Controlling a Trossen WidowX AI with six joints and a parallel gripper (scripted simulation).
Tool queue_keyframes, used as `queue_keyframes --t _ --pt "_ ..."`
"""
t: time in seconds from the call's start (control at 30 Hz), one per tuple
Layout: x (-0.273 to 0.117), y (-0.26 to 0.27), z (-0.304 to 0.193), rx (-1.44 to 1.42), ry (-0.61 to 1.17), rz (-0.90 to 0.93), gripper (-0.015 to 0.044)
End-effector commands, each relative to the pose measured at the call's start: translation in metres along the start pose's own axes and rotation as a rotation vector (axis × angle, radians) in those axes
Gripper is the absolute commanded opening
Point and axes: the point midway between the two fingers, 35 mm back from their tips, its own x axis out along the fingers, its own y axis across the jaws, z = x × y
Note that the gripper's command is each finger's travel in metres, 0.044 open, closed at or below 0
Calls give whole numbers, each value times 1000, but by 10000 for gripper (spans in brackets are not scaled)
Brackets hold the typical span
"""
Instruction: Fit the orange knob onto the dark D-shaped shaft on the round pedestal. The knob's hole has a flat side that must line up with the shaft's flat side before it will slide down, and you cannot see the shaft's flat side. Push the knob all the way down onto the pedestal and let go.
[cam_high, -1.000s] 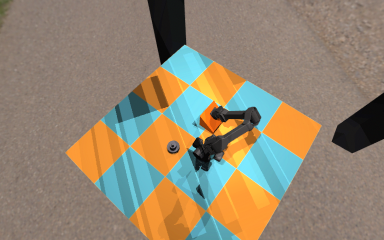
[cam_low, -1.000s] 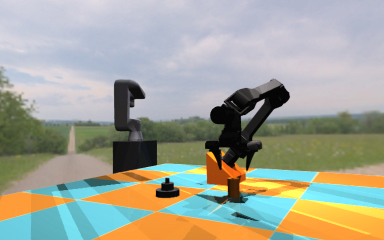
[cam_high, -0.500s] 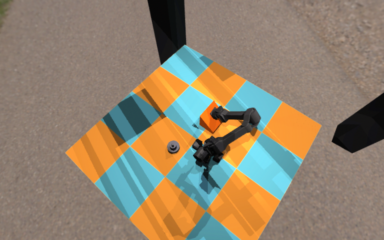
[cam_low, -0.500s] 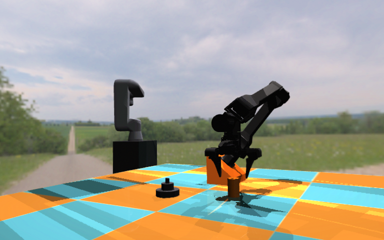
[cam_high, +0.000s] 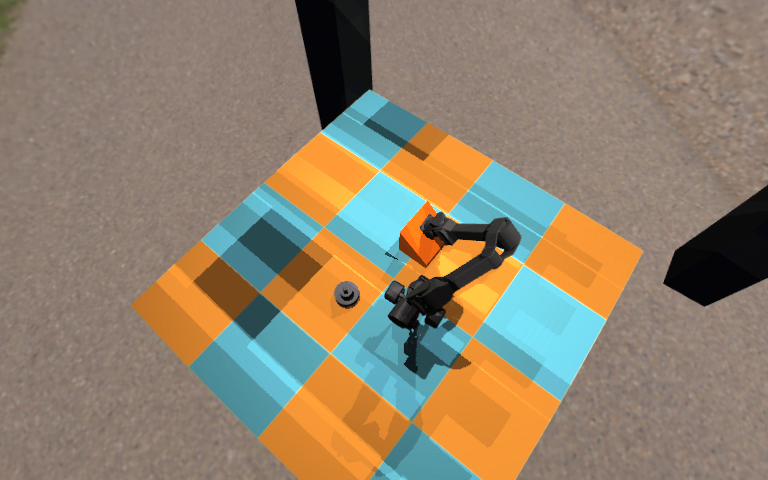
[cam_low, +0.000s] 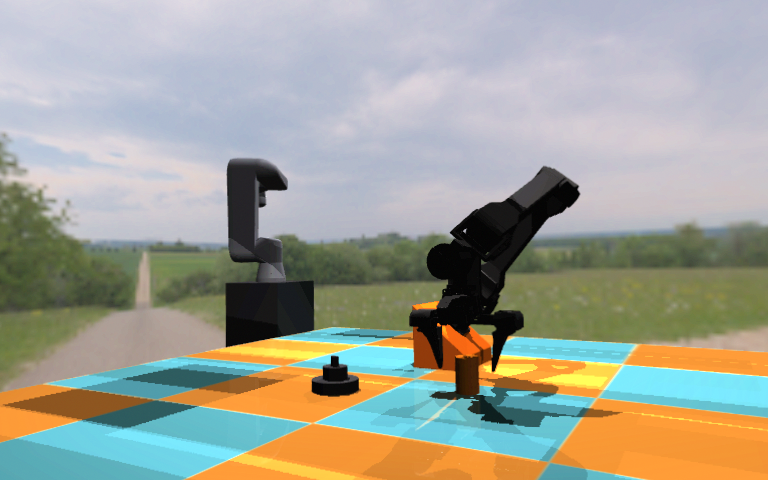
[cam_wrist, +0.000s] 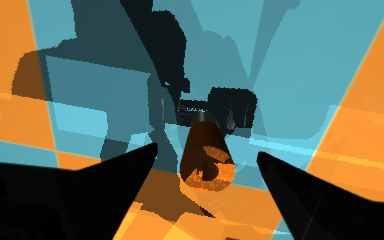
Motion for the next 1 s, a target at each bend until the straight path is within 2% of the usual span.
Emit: queue_keyframes --t 0.0,0.53,0.87,0.97 --pt "7 -1 -2 7 4 0 440" --pt "30 0 -4 5 3 6 440" --pt "30 0 -4 5 3 6 177" --pt "30 0 -4 5 3 6 157"
